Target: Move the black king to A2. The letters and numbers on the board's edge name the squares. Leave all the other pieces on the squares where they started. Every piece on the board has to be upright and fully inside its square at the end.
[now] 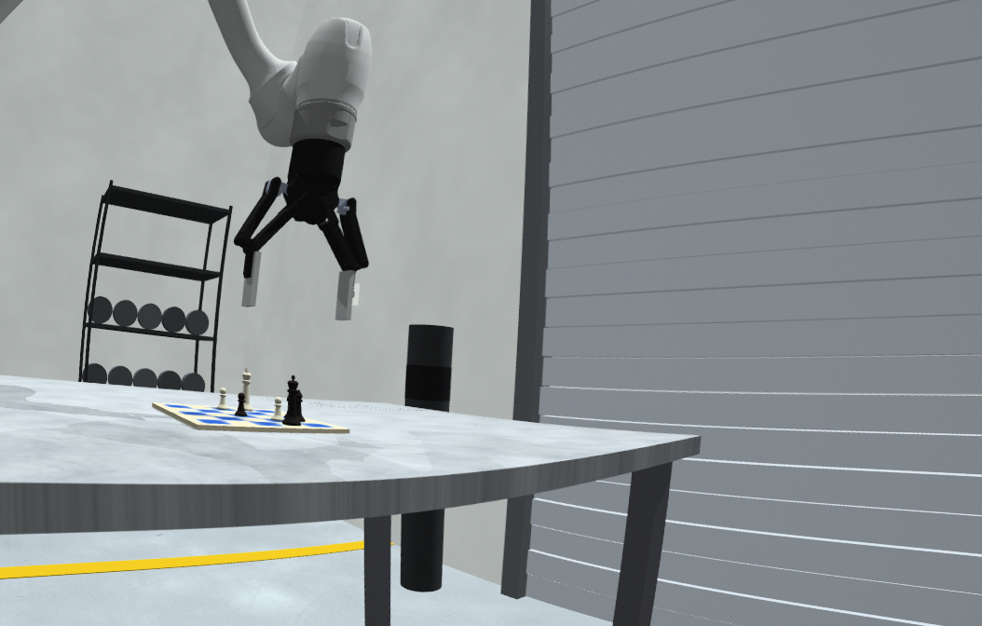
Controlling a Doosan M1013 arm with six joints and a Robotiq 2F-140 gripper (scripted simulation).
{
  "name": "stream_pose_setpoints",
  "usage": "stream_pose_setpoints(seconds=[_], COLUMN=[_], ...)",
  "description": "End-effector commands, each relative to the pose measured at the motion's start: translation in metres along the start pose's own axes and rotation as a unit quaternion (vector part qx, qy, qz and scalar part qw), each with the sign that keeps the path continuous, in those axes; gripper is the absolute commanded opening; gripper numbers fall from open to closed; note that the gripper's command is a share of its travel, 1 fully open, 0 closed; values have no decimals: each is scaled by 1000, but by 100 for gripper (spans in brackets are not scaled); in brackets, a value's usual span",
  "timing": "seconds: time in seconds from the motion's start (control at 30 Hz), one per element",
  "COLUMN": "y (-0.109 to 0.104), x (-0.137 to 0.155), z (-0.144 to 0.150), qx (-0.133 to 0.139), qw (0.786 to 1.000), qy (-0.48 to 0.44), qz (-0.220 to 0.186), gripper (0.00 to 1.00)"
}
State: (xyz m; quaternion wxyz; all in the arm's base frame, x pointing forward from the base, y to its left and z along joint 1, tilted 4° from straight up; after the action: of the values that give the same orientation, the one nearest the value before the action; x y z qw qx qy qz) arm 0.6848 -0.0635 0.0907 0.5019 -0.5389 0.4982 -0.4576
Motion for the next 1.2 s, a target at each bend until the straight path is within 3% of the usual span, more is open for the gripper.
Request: stream_pose_setpoints(seconds=[0.0, 0.3, 0.77, 1.17], y=[0, -9, -40, -43], x=[0, 0, 0, 0], z=[0, 0, 0, 0], qx=[0, 0, 0, 0], qw=[1000, 1000, 1000, 1000], qy=[0, 0, 0, 0], qz=[0, 0, 0, 0], gripper=[100, 100, 100, 100])
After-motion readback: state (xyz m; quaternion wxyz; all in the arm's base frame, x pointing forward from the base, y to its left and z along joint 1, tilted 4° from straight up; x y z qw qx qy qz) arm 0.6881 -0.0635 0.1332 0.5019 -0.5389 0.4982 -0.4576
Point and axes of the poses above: the point where the finger pads meet when closed, its own y axis out along the fingers, its own z axis across the jaws, x = y × z, the point moved 8 cm from there along -y, back along the fingers, and after that the axes turned 3 degrees about -y, right-handed, at the moved point
